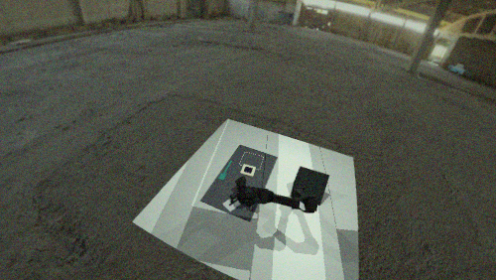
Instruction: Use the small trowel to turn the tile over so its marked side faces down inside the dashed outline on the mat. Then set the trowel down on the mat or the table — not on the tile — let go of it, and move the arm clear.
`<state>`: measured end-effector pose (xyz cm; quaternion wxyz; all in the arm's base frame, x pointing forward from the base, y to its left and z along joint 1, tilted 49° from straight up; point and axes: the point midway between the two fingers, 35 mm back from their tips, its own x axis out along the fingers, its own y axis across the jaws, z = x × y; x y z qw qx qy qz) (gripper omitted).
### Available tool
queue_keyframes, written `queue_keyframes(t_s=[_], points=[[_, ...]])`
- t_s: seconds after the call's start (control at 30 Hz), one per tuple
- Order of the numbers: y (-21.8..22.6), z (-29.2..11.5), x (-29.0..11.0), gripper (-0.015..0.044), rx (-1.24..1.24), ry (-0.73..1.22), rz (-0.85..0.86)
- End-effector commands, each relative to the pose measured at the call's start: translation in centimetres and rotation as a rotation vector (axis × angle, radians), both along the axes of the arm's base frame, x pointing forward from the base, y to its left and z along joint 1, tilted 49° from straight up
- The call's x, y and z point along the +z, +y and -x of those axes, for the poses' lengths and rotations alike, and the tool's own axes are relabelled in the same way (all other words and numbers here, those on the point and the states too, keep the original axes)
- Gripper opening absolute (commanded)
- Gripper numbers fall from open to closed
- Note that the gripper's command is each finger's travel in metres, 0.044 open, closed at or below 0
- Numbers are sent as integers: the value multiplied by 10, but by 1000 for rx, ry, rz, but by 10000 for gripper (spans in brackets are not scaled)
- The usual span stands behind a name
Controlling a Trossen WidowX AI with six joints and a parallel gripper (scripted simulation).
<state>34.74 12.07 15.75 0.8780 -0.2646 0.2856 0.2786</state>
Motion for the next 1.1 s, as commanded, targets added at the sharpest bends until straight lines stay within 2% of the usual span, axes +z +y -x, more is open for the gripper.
queue_keyframes(t_s=[0.0, 0.13, 0.63, 0.83, 1.07], points=[[0, 0, 0, 23, -4, 0, 0], [-1, -1, 0, 0, -4, 0, 0], [-45, -3, 38, 0, 0, 1, 4], [-46, -4, 38, 0, 2, 0, 3], [-54, -21, 18, 0, 67, -57, -38]])
